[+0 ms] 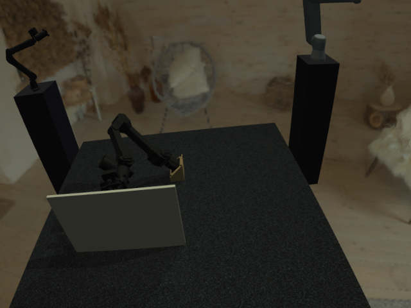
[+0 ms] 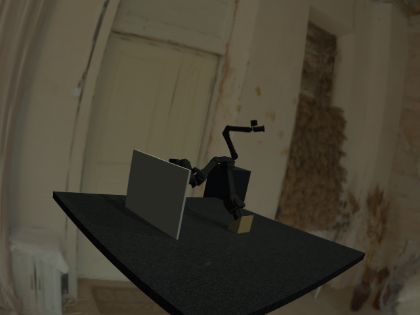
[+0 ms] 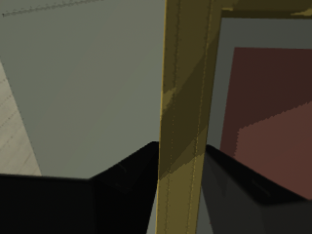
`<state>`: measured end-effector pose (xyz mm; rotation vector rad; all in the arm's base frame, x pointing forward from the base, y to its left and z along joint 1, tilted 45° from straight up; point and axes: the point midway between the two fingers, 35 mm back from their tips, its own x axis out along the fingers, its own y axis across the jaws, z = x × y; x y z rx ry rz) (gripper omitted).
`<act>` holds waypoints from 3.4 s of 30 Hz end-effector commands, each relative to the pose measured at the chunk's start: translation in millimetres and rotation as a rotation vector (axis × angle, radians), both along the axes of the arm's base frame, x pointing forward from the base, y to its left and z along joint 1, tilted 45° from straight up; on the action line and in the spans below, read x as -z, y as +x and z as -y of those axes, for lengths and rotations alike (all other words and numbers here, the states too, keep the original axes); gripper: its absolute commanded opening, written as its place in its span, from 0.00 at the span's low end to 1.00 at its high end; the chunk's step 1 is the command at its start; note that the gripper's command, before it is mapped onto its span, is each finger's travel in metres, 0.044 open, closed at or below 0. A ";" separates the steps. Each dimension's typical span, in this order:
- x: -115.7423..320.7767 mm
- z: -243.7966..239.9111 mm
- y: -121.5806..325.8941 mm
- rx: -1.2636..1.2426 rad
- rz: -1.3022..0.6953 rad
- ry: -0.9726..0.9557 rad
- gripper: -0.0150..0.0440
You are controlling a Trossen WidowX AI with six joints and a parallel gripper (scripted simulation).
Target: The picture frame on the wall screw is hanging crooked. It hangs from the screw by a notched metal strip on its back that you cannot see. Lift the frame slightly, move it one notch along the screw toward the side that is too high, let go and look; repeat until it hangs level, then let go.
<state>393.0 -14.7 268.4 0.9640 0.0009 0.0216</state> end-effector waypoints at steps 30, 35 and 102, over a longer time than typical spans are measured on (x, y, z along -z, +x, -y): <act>-9.1 -6.4 -0.8 -0.008 0.008 -0.005 0.25; -8.6 -6.0 -0.8 -0.008 0.008 -0.005 0.25; -0.8 -9.8 -0.8 -0.008 0.008 -0.004 0.25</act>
